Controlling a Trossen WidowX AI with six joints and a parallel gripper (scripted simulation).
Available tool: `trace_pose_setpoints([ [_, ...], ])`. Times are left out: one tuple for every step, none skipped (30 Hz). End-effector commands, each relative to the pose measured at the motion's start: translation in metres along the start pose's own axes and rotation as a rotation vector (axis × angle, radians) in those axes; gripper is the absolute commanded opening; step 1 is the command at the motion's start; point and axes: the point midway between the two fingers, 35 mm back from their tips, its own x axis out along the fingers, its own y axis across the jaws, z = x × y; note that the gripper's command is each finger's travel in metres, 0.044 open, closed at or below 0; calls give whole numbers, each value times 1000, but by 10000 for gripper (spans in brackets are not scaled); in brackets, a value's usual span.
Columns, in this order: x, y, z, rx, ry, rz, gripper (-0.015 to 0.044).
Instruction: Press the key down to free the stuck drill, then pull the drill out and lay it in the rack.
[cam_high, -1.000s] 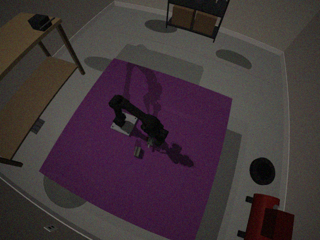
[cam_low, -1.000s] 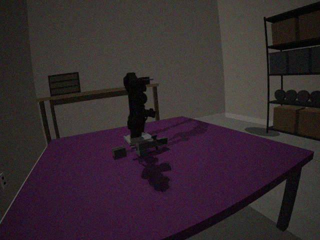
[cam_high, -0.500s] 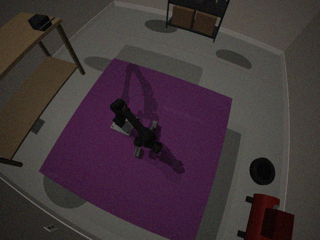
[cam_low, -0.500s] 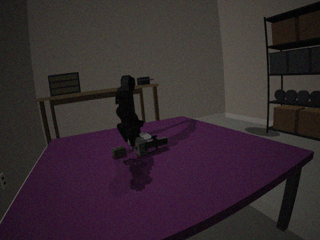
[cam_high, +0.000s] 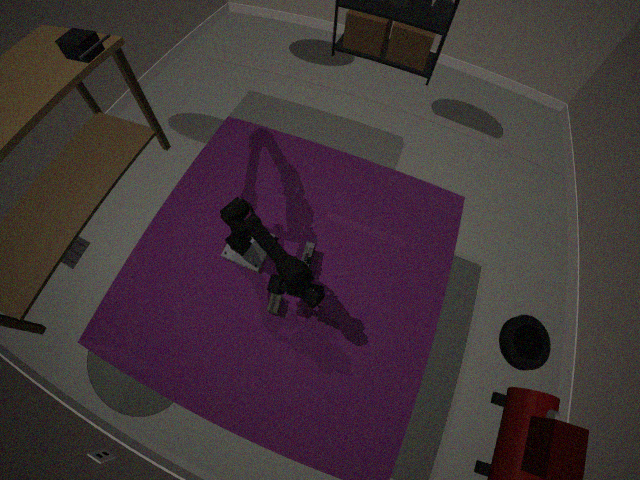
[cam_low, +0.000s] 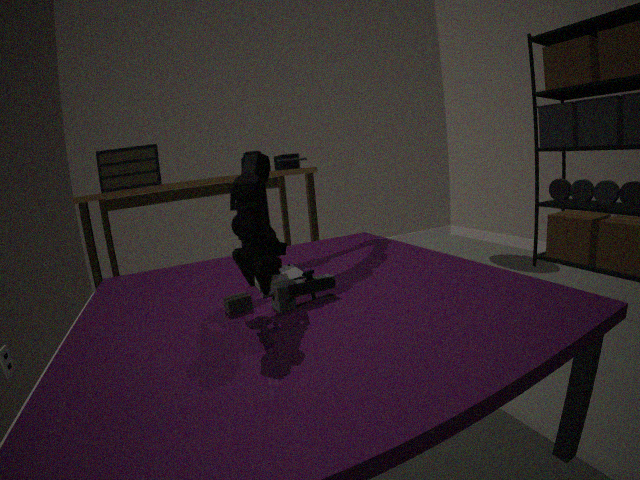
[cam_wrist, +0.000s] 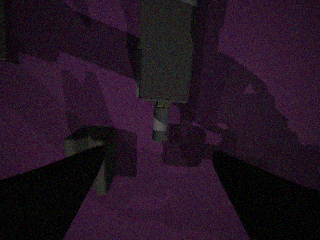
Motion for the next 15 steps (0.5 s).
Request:
trace_pose_setpoints([
  [7,0,2,-4,-8,4,440],
  [9,0,3,-4,-8,4,440],
  [10,0,3,-4,-8,4,440],
  [12,-1,3,-4,-8,4,440],
  [13,-1,4,-4,-8,4,440],
  [15,-1,4,-4,-8,4,440],
  [17,-1,5,-4,-8,4,440],
  [18,-1,5,-4,-8,4,440],
  [20,-1,5,-4,-8,4,440],
  [21,-1,6,-4,-8,4,440],
  [23,-1,6,-4,-8,4,440],
  [24,-1,7,-4,-8,4,440],
  [26,-1,7,-4,-8,4,440],
  [28,-1,8,-4,-8,4,440],
  [29,-1,8,-4,-8,4,440],
])
